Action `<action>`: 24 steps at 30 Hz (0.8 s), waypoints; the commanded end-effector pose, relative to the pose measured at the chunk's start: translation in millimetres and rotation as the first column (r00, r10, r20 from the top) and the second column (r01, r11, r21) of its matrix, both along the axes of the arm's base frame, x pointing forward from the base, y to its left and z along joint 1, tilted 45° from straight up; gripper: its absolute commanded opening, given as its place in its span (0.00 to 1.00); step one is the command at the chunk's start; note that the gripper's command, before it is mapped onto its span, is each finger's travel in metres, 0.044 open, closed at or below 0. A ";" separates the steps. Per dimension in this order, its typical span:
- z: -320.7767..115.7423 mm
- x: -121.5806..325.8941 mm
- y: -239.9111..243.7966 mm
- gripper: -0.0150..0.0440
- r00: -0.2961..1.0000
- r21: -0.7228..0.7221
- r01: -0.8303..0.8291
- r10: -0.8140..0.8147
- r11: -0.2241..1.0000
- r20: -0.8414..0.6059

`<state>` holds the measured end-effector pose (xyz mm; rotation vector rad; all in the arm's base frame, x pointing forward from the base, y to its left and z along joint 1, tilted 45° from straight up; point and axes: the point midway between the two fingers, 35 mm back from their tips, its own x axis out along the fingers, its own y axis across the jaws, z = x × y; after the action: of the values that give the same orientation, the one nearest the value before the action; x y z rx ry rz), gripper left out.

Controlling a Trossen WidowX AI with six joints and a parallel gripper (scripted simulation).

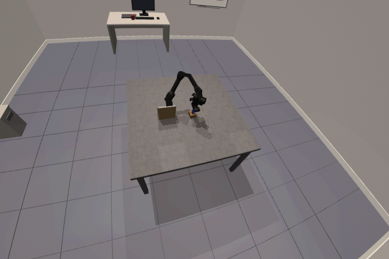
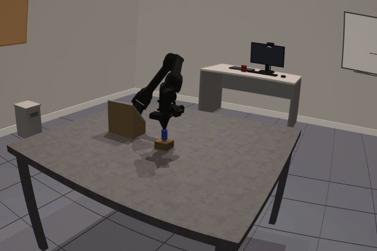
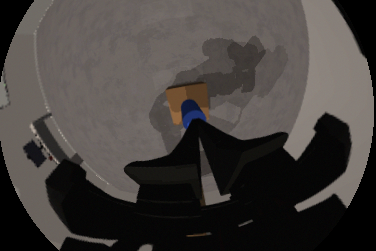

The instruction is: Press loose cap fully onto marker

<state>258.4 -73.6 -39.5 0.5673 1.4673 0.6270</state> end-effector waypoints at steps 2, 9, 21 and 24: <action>23.0 3.4 -26.8 0.25 1.000 -0.008 -0.001 0.001 1.000 0.004; 62.3 0.0 -62.5 0.25 1.000 -0.007 -0.002 0.002 1.000 0.002; 62.3 0.0 -62.5 0.65 1.000 -0.007 -0.002 0.002 1.000 0.002; 62.3 0.0 -62.5 0.79 1.000 -0.007 -0.002 0.002 1.000 0.002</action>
<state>259.4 -135.7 22.9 0.5669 1.4627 0.6202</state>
